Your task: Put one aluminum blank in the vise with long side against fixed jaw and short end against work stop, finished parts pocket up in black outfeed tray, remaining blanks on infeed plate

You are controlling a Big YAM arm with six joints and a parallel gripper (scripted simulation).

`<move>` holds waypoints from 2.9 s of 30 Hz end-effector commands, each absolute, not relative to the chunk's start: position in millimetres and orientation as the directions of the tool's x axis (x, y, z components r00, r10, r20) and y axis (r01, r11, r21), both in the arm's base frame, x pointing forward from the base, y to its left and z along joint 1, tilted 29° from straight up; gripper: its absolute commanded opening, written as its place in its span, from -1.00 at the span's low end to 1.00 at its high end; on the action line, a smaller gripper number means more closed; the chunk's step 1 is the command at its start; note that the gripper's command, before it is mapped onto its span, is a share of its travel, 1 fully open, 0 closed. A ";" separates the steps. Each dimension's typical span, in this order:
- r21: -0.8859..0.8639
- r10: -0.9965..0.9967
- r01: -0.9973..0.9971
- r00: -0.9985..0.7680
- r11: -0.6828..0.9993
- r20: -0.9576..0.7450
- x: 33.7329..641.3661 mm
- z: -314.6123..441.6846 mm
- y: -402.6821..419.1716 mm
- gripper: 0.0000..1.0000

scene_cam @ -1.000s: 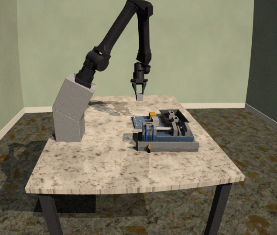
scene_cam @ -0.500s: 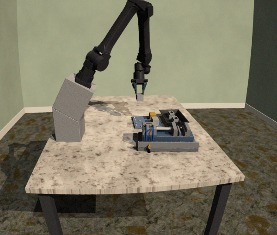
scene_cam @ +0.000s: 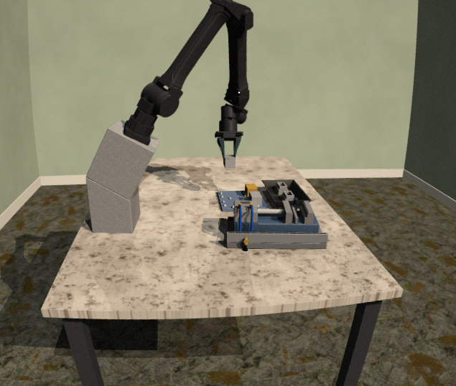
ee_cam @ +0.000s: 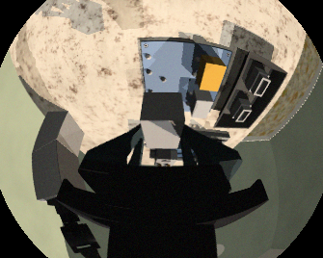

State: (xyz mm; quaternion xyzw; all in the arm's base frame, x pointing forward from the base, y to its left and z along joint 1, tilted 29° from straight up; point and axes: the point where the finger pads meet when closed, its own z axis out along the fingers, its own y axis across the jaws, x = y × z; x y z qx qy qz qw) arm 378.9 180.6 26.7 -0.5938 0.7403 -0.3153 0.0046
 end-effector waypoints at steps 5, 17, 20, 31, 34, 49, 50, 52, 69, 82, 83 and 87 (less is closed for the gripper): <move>-0.518 -0.898 -0.848 -0.307 0.109 0.314 390.4 45.2 200.3 -1.00; -0.520 -0.899 -0.847 -0.308 0.110 0.312 390.4 46.6 200.3 -1.00; -0.520 -0.899 -0.847 -0.308 0.110 0.312 390.4 46.7 200.3 -1.00; -0.520 -0.899 -0.847 -0.308 0.110 0.312 390.4 46.9 200.3 -1.00; -0.520 -0.899 -0.847 -0.308 0.110 0.312 390.4 46.9 200.3 -1.00; -0.513 -0.896 -0.852 -0.306 0.107 0.322 392.1 38.2 198.6 -1.00; -0.513 -0.896 -0.852 -0.306 0.107 0.322 392.1 38.2 198.6 -1.00; -0.511 -0.895 -0.853 -0.306 0.106 0.325 392.5 36.5 197.8 -1.00; -0.503 -0.890 -0.858 -0.308 0.106 0.337 404.5 18.4 188.6 -1.00; -0.494 -0.886 -0.863 -0.306 0.104 0.348 415.6 -9.7 182.7 -1.00; -0.494 -0.886 -0.863 -0.306 0.104 0.348 416.7 -11.7 182.3 -1.00; -0.500 -0.890 -0.860 -0.302 0.101 0.340 418.5 -11.3 186.0 -1.00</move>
